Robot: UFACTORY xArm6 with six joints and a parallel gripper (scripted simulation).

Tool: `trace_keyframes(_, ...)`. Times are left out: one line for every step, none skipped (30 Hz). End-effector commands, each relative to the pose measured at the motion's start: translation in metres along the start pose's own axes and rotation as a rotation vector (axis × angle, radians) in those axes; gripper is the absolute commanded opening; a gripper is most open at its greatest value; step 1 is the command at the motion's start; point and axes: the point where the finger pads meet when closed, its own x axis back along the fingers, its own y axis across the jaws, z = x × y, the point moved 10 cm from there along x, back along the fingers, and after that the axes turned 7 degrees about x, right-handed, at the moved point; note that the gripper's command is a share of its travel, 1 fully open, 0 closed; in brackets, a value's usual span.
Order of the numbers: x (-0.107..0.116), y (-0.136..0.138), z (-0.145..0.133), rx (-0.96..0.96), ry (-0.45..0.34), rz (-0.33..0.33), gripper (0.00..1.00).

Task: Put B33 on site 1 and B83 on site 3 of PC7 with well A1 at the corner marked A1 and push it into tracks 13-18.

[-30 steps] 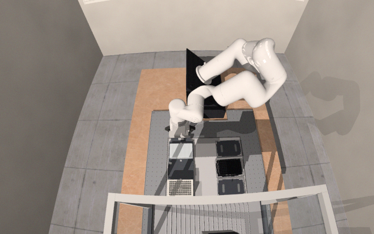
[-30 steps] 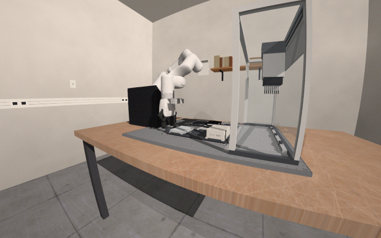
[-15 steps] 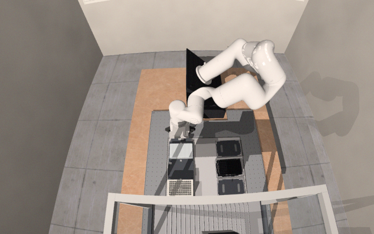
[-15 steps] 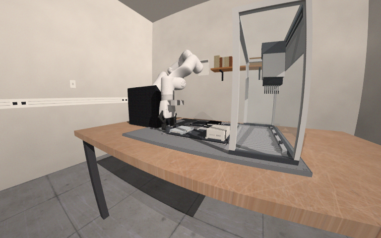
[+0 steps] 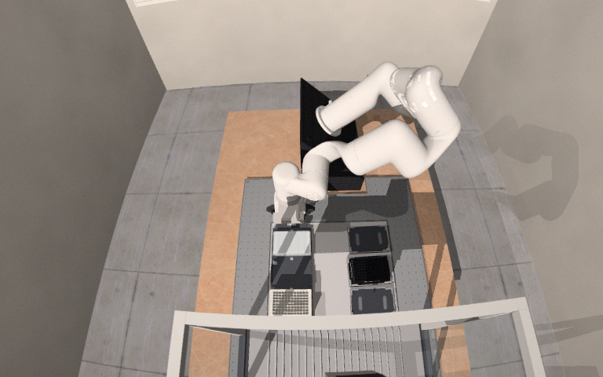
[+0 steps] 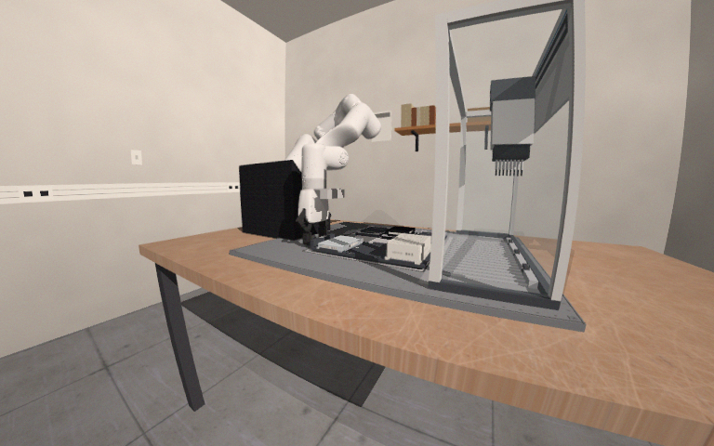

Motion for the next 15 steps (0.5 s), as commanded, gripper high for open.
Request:
trace_keyframes(0.001, 0.001, 0.003, 0.001, 0.002, -0.002, 0.82)
trace_keyframes(0.001, 0.001, 0.004, 0.001, 0.002, -0.002, 0.82)
trace_keyframes(0.001, 0.001, 0.005, 0.001, 0.002, -0.002, 0.82)
trace_keyframes(0.001, 0.001, 0.006, 0.001, 0.002, -0.002, 0.82)
trace_keyframes(0.001, 0.001, 0.007, 0.001, 0.002, -0.002, 0.82)
trace_keyframes(0.001, 0.001, 0.008, 0.001, 0.002, -0.002, 0.82)
trace_keyframes(0.001, 0.001, 0.009, 0.001, 0.002, -0.002, 0.82)
trace_keyframes(0.001, 0.002, 0.010, 0.001, 0.002, -0.002, 0.82)
trace_keyframes(0.001, 0.002, 0.011, 0.001, 0.002, -0.002, 0.82)
trace_keyframes(0.001, 0.002, 0.011, 0.001, 0.002, -0.002, 0.82)
trace_keyframes(0.001, 0.002, 0.011, 0.001, 0.002, -0.002, 0.82)
trace_keyframes(0.001, 0.002, 0.012, 0.001, 0.002, -0.002, 0.82)
trace_keyframes(0.001, 0.002, 0.013, 0.001, 0.002, -0.002, 0.82)
trace_keyframes(0.001, 0.002, 0.014, 0.001, 0.002, -0.002, 0.82)
trace_keyframes(0.001, 0.002, 0.015, 0.001, 0.002, -0.002, 0.82)
